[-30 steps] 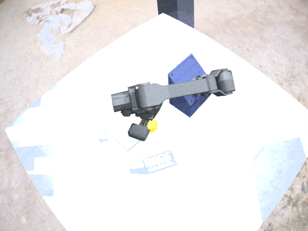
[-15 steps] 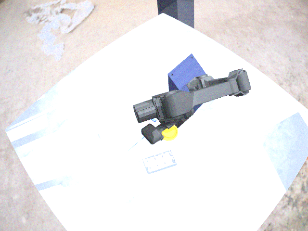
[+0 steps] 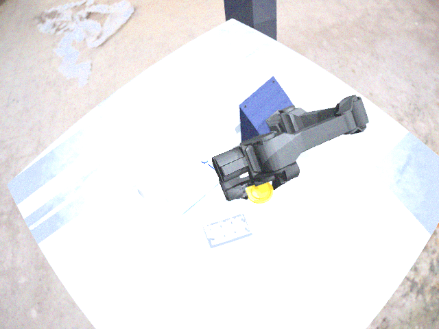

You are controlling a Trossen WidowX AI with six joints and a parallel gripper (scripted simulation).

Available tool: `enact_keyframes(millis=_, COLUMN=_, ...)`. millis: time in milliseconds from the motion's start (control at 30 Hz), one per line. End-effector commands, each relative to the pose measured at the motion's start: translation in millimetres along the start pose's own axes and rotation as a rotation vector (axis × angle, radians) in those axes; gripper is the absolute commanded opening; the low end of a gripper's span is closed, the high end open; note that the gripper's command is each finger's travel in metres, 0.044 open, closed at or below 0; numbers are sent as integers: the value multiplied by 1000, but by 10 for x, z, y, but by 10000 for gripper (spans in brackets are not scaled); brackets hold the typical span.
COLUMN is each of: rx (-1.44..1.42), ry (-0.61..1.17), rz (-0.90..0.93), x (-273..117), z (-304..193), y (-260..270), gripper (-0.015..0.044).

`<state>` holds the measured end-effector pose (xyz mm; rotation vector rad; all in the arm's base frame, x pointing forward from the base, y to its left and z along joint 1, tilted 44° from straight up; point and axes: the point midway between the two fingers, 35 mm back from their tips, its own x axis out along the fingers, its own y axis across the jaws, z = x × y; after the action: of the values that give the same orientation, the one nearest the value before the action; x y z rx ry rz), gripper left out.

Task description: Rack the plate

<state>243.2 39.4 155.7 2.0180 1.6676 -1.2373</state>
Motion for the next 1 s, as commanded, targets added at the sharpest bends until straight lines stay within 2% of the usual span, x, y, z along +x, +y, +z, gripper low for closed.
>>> enact_keyframes(millis=0, rx=-11, ry=-36, rz=-4, x=66, z=34, y=-13, gripper=0)
enact_keyframes(millis=467, rx=-250, ry=-380, rz=41, x=519, z=332, y=78, gripper=0)
enact_keyframes(millis=967, rx=-511, ry=-697, rz=166, x=844, z=508, y=237, gripper=0)
